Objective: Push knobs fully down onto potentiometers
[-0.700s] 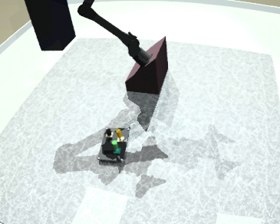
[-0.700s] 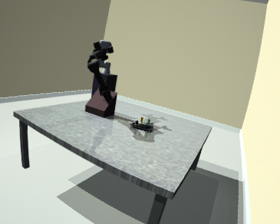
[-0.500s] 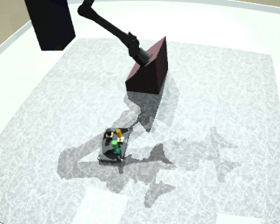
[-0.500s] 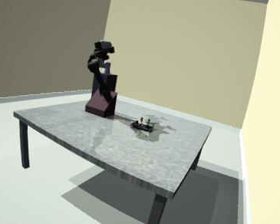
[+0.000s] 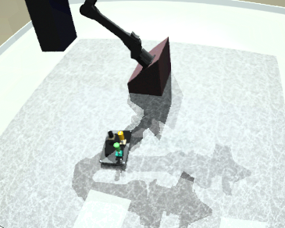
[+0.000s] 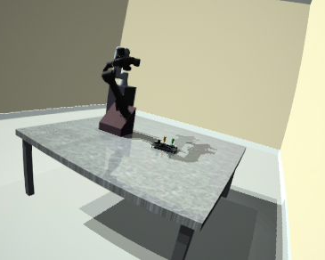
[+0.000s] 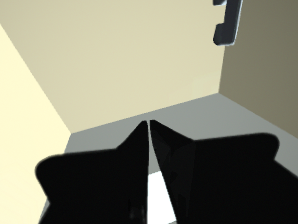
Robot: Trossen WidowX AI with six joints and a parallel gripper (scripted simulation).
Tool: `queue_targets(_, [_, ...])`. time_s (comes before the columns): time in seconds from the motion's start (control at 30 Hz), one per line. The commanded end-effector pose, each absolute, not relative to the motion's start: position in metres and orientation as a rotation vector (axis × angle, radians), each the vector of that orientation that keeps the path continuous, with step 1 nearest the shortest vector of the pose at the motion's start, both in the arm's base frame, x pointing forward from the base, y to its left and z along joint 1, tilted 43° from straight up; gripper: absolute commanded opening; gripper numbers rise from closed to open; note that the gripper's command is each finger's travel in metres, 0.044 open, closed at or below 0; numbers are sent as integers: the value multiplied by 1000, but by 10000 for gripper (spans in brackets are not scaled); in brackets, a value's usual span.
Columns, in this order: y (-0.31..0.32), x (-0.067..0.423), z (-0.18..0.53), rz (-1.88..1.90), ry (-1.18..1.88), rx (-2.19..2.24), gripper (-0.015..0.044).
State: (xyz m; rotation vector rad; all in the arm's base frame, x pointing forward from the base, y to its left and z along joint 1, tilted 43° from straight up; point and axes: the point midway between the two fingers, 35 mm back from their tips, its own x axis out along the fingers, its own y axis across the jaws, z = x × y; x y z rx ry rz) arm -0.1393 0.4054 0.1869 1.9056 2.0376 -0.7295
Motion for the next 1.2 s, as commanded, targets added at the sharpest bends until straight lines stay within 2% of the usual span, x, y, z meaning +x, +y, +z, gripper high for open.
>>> queue_targets(0.0, [412, -119, 180, -874, 1956, 2015, 0])
queue_targets(0.47, [423, -54, 166, -1133, 1757, 2268, 0])
queue_targets(1.17, [418, 43, 139, -1784, 1155, 2794, 0])
